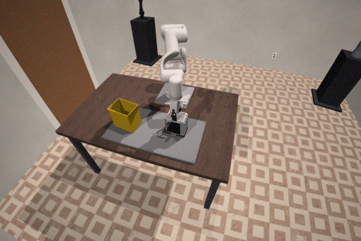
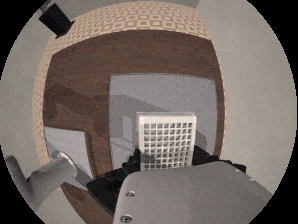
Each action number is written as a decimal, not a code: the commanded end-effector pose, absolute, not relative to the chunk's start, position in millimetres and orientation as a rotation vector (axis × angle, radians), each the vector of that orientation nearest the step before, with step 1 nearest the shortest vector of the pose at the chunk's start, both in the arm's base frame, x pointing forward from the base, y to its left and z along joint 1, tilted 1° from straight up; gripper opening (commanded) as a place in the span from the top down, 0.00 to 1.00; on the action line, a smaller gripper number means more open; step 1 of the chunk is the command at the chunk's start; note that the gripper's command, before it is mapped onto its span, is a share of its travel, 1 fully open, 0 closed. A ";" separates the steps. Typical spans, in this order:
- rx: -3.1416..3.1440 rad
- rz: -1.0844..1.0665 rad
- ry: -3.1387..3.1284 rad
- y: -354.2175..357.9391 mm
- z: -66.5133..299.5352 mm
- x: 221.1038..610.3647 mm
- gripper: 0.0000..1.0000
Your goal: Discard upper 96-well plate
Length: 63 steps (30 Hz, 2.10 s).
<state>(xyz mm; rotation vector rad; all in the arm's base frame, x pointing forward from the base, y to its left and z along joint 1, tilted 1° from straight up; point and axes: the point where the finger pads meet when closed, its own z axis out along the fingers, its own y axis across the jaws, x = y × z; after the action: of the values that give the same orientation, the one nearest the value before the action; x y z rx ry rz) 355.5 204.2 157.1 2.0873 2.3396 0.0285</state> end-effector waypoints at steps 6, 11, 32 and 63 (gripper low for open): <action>2.087 0.034 2.339 204.7 170.4 356.3 1.00; 2.087 0.034 2.339 204.6 178.7 356.1 1.00; 2.087 0.034 2.339 204.3 210.4 355.5 1.00; 2.087 0.034 2.339 203.8 255.4 354.6 1.00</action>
<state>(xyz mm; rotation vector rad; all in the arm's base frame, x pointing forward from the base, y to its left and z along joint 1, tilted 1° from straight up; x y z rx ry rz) 354.0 203.4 248.9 2.0873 2.3396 0.0287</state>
